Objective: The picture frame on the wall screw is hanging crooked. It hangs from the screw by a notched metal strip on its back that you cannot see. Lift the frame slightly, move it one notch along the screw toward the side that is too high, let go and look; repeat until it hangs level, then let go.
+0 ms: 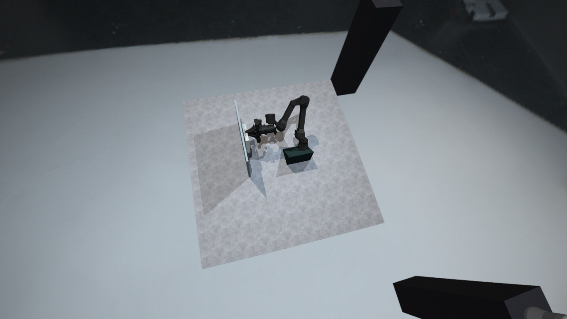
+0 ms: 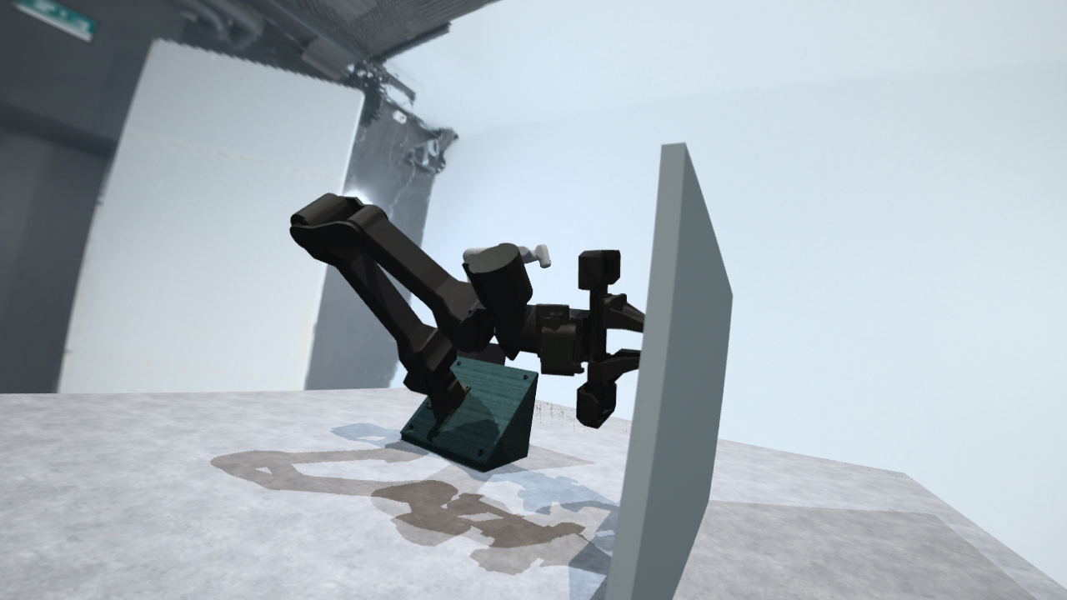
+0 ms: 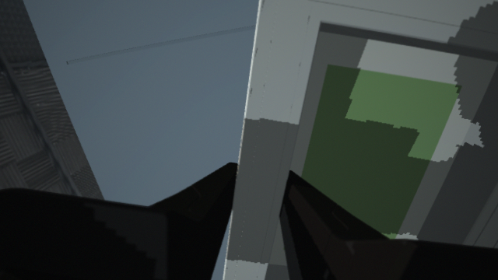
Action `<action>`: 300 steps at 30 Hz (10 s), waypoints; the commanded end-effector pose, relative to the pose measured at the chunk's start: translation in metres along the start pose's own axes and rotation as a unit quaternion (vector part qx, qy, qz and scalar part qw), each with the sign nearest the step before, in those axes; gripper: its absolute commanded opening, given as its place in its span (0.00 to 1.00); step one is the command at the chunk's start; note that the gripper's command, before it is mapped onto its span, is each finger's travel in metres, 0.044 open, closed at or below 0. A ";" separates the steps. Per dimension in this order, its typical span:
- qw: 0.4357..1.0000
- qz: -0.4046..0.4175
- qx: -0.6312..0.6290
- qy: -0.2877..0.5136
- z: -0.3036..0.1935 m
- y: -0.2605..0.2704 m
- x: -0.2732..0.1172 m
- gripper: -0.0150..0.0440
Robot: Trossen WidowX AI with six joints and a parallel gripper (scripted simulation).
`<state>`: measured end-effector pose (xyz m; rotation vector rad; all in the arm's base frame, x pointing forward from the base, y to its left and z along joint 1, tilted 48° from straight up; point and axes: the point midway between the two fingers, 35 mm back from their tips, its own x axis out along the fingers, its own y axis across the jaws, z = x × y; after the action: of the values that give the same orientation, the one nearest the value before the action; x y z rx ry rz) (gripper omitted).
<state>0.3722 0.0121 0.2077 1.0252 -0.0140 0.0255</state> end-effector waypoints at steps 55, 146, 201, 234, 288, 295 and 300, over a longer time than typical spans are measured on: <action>1.000 0.001 0.003 0.000 -0.001 0.010 0.000 0.25; 1.000 0.001 0.003 0.000 -0.008 0.007 0.000 0.25; 0.997 -0.004 -0.083 -0.002 -0.008 0.002 0.000 0.25; 0.990 -0.003 -0.142 -0.001 -0.009 0.002 0.000 0.52; 1.000 -0.004 0.003 0.003 -0.027 0.053 -0.124 0.69; 1.000 -0.004 0.003 0.003 -0.027 0.053 -0.124 0.69; 1.000 -0.004 0.003 0.003 -0.027 0.053 -0.124 0.69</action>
<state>0.2473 0.0611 0.2361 1.0270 -0.0027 0.0236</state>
